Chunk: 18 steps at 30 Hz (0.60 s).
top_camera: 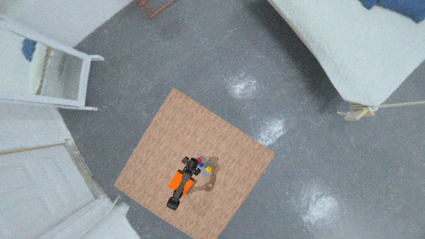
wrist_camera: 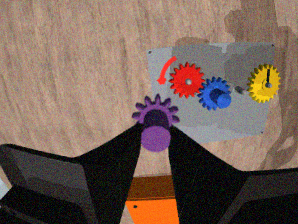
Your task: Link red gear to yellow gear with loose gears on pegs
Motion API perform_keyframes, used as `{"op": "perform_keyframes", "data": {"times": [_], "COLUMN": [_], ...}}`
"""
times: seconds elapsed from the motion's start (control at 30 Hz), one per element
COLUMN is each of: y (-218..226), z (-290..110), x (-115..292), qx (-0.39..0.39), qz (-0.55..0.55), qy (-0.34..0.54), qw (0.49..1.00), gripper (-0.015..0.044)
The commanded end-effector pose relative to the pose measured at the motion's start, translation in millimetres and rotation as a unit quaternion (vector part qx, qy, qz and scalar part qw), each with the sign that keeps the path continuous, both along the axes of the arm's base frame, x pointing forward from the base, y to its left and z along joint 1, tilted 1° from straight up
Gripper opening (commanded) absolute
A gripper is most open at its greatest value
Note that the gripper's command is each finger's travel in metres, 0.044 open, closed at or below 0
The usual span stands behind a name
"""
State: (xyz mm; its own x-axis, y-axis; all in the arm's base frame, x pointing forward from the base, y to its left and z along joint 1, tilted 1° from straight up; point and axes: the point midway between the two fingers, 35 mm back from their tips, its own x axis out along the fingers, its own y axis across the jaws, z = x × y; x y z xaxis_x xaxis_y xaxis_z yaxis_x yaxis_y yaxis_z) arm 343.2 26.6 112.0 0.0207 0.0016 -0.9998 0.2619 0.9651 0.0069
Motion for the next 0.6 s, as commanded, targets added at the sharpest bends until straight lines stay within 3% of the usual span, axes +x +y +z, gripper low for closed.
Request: {"op": "perform_keyframes", "data": {"times": [0.0,0.57], "y": [-11,-55], "z": [-6,-19], "x": [-1,-1], "qx": [-0.002,-0.004], "qz": [0.002,0.005], "qy": [0.003,0.002], "qw": [1.0,1.0], "gripper": [0.0,0.0]}}
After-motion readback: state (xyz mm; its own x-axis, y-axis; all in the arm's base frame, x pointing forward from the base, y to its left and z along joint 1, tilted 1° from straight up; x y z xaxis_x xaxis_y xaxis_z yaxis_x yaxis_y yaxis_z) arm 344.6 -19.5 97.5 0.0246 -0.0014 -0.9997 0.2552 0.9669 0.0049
